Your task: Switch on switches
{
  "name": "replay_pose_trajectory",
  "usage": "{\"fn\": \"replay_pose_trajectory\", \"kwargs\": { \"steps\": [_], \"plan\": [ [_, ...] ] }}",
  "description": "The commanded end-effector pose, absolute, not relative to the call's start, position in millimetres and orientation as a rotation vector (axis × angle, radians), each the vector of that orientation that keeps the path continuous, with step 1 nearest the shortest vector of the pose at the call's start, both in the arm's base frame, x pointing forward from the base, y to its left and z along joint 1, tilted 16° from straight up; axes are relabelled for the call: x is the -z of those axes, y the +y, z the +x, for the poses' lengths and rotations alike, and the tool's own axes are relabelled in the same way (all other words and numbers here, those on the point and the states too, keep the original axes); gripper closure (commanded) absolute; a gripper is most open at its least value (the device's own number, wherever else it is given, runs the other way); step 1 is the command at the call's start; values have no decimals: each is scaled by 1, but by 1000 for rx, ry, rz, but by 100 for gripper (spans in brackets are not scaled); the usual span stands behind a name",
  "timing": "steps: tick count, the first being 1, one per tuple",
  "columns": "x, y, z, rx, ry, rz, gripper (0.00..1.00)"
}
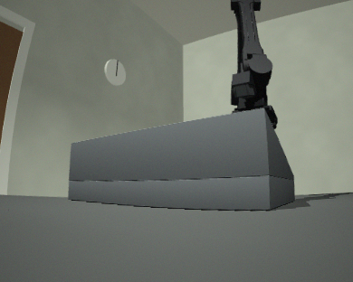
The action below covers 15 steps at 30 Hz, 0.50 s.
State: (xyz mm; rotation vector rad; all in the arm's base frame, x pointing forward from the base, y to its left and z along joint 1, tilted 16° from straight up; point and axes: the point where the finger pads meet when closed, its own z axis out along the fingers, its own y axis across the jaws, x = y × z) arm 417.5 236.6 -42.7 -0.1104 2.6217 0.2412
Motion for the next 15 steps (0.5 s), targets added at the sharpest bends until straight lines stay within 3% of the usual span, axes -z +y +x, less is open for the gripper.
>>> {"fn": "replay_pose_trajectory", "kwargs": {
  "steps": [1, 15],
  "plan": [
    [7, 260, 449, -309, 2527, -123, 100],
    [12, 264, 441, -320, 2530, -109, 100]
  ]
}}
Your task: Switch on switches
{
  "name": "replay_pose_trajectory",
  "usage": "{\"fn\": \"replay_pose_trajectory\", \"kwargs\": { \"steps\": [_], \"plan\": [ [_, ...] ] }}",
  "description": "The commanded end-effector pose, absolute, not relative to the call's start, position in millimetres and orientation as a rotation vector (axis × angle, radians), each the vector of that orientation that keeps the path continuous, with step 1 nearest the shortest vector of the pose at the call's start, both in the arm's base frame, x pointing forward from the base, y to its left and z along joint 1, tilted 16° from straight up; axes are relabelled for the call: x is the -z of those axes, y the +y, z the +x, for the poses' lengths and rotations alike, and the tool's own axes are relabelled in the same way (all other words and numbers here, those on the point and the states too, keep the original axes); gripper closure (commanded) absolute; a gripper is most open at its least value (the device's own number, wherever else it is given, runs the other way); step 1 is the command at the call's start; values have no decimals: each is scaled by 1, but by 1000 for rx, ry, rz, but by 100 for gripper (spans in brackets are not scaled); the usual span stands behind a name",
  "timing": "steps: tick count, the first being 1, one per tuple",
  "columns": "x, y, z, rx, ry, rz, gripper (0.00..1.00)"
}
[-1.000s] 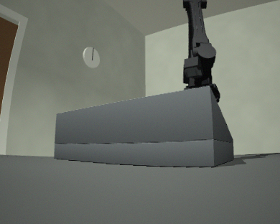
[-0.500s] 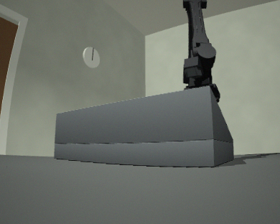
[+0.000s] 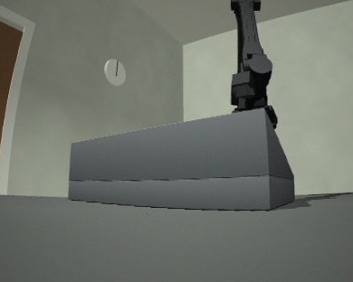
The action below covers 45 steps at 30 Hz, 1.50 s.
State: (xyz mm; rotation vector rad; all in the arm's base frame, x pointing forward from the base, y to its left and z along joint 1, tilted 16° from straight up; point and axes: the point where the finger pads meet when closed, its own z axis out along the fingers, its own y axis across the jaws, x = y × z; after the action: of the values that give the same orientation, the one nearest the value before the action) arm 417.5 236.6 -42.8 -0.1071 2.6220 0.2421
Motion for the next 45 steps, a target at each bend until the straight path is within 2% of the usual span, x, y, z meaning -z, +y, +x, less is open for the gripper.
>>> {"fn": "replay_pose_trajectory", "kwargs": {
  "steps": [1, 4, 11, 18, 33, 45],
  "plan": [
    [12, 264, 441, -320, 2530, -109, 100],
    [32, 254, 418, -295, 2566, -112, 100],
    [47, 252, 404, -286, 2584, -116, 100],
    [31, 241, 408, -278, 2575, -83, 100],
    [-49, 228, 354, -286, 2576, -112, 100],
    [-64, 219, 343, -271, 2591, -107, 100]
  ]
}}
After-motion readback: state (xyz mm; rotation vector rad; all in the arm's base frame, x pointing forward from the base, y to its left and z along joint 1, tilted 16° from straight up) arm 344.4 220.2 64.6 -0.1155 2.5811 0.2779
